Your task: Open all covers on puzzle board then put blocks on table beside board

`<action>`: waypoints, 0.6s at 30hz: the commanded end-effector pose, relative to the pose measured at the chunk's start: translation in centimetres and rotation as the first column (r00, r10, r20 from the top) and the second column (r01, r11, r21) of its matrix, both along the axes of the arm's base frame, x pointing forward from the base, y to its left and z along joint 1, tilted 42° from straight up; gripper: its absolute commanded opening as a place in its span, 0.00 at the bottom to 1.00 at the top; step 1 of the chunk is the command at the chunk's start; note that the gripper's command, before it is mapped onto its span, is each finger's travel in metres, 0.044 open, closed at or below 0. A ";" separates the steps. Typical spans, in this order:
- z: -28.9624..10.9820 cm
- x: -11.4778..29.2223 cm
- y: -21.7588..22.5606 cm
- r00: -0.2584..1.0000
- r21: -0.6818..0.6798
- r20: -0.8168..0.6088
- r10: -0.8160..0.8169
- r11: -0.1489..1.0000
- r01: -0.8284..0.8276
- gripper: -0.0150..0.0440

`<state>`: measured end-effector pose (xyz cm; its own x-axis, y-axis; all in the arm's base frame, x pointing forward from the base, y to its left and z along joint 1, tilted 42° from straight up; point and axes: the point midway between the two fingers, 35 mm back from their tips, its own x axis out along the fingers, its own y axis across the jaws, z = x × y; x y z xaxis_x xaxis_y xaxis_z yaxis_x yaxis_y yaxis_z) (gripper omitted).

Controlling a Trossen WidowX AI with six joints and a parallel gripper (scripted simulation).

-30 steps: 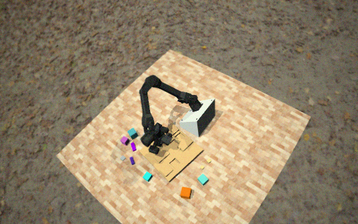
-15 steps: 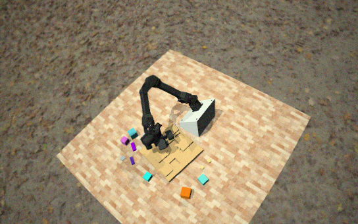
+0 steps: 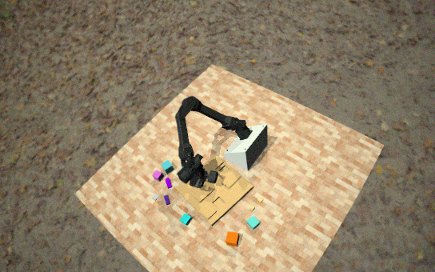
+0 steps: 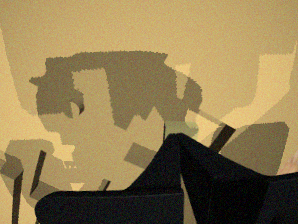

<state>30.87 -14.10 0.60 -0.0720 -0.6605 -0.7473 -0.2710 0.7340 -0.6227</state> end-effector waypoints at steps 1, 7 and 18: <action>-0.2 -0.1 0.0 0.998 -0.001 0.036 -0.046 0.999 0.046 0.25; 0.2 0.0 0.1 0.999 -0.002 0.022 -0.026 1.000 0.026 0.25; 0.8 0.0 0.4 0.895 0.087 -0.291 0.339 0.941 -0.328 0.25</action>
<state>30.87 -13.88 1.13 -0.0747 -0.6606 -0.7470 -0.4637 0.6862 -0.5605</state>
